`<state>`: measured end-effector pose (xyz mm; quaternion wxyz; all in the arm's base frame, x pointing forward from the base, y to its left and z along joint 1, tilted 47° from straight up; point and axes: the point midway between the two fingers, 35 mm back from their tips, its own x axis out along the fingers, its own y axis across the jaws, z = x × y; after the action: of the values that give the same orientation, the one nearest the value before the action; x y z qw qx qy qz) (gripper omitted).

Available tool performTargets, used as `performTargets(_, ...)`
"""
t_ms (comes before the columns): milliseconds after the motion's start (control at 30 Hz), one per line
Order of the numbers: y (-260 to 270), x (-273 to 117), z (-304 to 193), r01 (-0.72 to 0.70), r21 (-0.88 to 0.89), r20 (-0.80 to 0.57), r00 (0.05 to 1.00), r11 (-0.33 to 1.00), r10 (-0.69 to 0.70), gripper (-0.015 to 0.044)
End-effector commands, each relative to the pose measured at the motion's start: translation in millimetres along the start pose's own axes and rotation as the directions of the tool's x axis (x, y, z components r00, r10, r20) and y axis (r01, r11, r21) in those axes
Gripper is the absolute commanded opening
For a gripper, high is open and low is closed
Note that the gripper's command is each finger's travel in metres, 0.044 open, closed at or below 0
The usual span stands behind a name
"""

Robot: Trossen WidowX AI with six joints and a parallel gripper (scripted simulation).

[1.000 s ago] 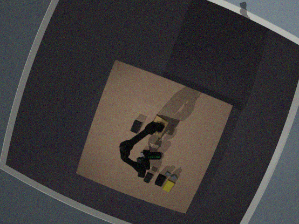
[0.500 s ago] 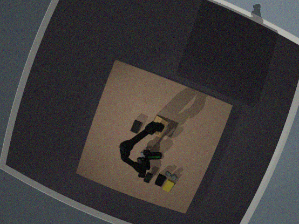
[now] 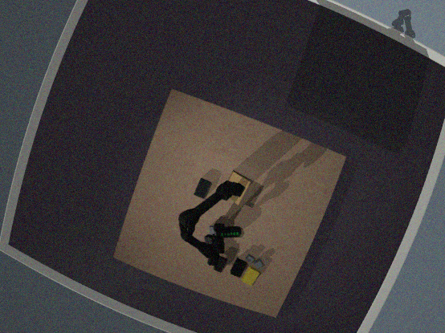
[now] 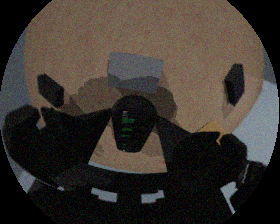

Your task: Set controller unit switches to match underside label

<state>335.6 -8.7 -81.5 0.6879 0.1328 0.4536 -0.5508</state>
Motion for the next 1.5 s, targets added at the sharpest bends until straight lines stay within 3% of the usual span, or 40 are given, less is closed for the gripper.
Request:
performTargets(0,1,-5,-4,-0.004,-0.004,0.006,1.0,1.0,0.004,0.0336)
performTargets(1467,1,-31,-30,-0.005,-0.005,0.095,0.995,1.0,0.006,0.0336)
